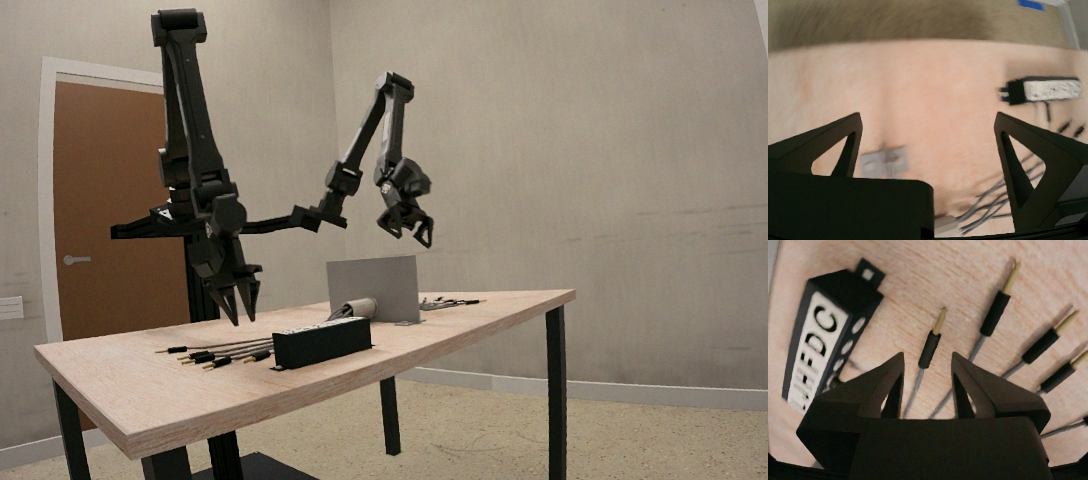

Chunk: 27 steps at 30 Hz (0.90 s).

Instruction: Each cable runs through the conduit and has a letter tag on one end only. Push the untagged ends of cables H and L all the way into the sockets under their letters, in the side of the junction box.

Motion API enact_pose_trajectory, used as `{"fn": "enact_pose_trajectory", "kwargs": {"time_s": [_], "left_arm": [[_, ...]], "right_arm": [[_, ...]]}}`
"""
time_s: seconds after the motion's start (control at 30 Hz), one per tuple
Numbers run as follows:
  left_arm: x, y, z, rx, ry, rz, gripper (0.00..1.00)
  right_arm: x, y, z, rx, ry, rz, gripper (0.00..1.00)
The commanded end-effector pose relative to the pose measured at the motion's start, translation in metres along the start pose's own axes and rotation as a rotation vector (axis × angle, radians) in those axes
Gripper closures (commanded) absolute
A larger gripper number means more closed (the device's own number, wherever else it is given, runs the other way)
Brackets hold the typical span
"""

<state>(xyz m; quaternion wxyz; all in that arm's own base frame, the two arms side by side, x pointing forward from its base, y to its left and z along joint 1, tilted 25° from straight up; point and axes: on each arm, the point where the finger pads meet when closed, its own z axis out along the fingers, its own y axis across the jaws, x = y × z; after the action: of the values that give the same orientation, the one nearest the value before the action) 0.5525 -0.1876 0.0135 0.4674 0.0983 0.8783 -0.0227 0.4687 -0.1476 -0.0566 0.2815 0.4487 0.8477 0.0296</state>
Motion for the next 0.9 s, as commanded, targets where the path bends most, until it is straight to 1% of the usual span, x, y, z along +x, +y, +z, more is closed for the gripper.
{"fn": "enact_pose_trajectory", "kwargs": {"time_s": [0.0,0.1,0.23,0.3,0.43,0.5,0.57,0.63,0.7,0.73,0.77,0.87], "left_arm": [[0.019,-0.082,-0.006,0.107,-0.042,0.228,0.00],[0.037,-0.134,-0.020,0.173,-0.078,0.359,0.00],[0.068,-0.200,-0.047,0.262,-0.130,0.526,0.00],[0.068,-0.200,-0.047,0.262,-0.130,0.526,0.00],[0.093,-0.243,-0.072,0.327,-0.171,0.633,0.00],[0.103,-0.258,-0.082,0.350,-0.187,0.669,0.00],[0.117,-0.273,-0.095,0.378,-0.202,0.707,0.00],[0.123,-0.279,-0.100,0.390,-0.208,0.720,0.00],[0.119,-0.287,-0.102,0.398,-0.220,0.705,0.00],[0.120,-0.287,-0.102,0.398,-0.219,0.701,0.00],[0.120,-0.279,-0.096,0.384,-0.201,0.697,0.00],[0.117,-0.280,-0.097,0.384,-0.205,0.695,0.00]], "right_arm": [[0.015,0.010,0.016,0.053,0.040,0.156,0.65],[0.023,0.011,0.027,0.104,0.044,0.233,0.65],[0.032,0.010,0.039,0.165,0.040,0.302,0.65],[0.032,0.010,0.039,0.165,0.040,0.302,0.65],[0.037,0.010,0.045,0.198,0.034,0.309,0.65],[0.033,0.013,0.042,0.194,0.026,0.289,0.65],[0.035,0.012,0.042,0.197,0.028,0.275,0.65],[0.034,0.011,0.042,0.198,0.027,0.277,0.65],[0.034,0.010,0.042,0.199,0.028,0.278,0.65],[0.034,0.010,0.042,0.199,0.028,0.278,0.65],[0.034,0.010,0.042,0.199,0.028,0.278,0.65],[0.034,0.010,0.042,0.199,0.028,0.278,0.65]]}}
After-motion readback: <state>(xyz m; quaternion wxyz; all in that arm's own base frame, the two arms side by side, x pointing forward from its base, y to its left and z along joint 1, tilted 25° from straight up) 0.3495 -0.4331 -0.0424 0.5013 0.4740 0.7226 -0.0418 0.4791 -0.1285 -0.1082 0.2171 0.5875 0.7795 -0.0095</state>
